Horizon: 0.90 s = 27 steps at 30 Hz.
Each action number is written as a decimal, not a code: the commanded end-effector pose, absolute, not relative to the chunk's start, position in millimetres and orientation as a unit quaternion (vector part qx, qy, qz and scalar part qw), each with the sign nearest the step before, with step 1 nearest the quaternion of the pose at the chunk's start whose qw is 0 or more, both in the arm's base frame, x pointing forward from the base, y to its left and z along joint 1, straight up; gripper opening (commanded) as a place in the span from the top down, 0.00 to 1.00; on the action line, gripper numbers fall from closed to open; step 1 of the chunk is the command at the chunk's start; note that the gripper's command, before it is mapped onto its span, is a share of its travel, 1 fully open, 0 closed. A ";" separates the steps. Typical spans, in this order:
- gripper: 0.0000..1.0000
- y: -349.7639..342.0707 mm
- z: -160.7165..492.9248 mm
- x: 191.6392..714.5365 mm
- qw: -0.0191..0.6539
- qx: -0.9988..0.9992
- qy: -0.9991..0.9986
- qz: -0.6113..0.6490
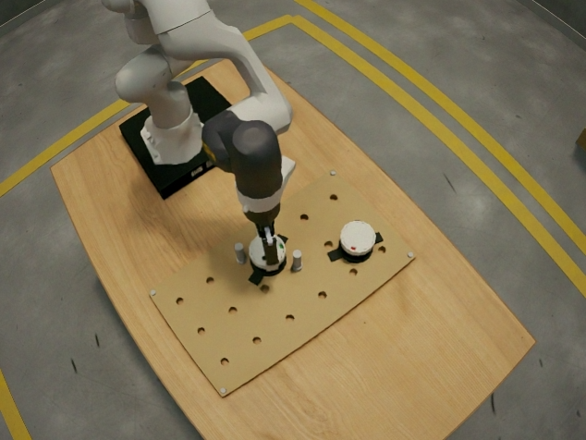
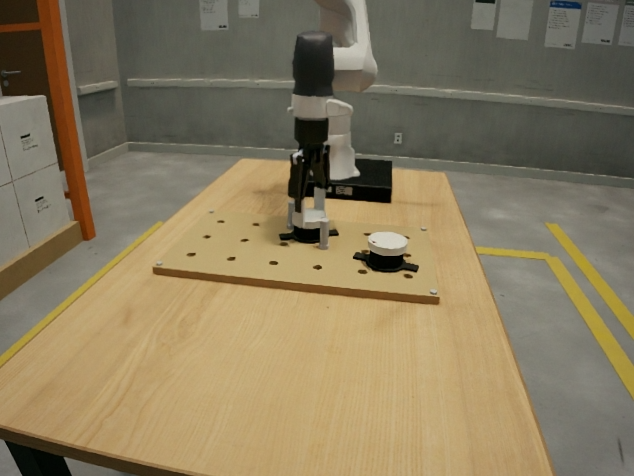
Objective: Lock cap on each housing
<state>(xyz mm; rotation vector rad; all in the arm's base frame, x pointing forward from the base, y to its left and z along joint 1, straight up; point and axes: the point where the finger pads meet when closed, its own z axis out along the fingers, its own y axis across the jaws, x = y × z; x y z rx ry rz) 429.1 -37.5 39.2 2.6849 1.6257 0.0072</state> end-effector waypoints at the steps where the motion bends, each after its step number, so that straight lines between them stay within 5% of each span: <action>1: 0.90 -31.3 37.5 424.0 0.000 0.855 0.518 0.000; 27: 0.90 -3.4 37.5 402.1 0.000 0.855 0.518 0.000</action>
